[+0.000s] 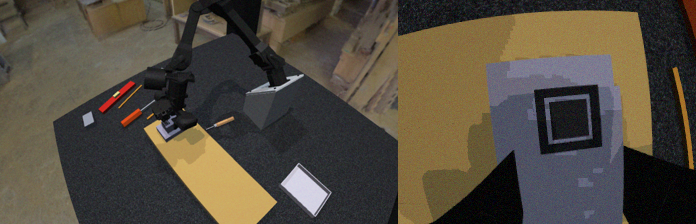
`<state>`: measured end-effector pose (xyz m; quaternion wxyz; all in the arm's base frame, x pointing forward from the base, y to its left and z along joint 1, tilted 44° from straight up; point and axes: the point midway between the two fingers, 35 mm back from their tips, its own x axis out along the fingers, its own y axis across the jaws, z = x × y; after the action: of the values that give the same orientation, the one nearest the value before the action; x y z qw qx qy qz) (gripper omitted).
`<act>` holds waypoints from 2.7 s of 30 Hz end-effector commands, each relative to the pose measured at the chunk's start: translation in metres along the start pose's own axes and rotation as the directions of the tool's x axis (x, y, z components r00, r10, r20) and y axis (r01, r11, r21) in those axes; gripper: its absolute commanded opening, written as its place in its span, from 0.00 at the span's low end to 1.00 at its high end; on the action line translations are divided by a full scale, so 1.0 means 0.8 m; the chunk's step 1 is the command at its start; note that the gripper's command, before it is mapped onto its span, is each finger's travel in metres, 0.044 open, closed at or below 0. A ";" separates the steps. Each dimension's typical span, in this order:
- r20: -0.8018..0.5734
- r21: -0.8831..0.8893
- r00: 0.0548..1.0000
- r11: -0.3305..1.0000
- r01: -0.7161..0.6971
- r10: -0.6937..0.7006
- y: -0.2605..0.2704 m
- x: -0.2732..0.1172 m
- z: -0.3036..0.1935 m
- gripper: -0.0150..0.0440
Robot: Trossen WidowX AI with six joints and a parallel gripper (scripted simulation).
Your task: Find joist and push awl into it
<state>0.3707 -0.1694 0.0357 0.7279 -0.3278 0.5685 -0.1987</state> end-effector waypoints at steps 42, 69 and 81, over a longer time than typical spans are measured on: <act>-0.003 -0.002 1.000 1.000 -0.012 0.012 0.194 0.000 -0.003 0.25; -0.002 0.000 1.000 1.000 -0.015 0.015 0.307 -0.003 -0.003 0.25; -0.001 0.002 1.000 1.000 -0.018 0.018 0.357 -0.005 -0.003 0.25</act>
<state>0.3456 0.0248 -0.1532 0.7292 -0.3244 0.5701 -0.1947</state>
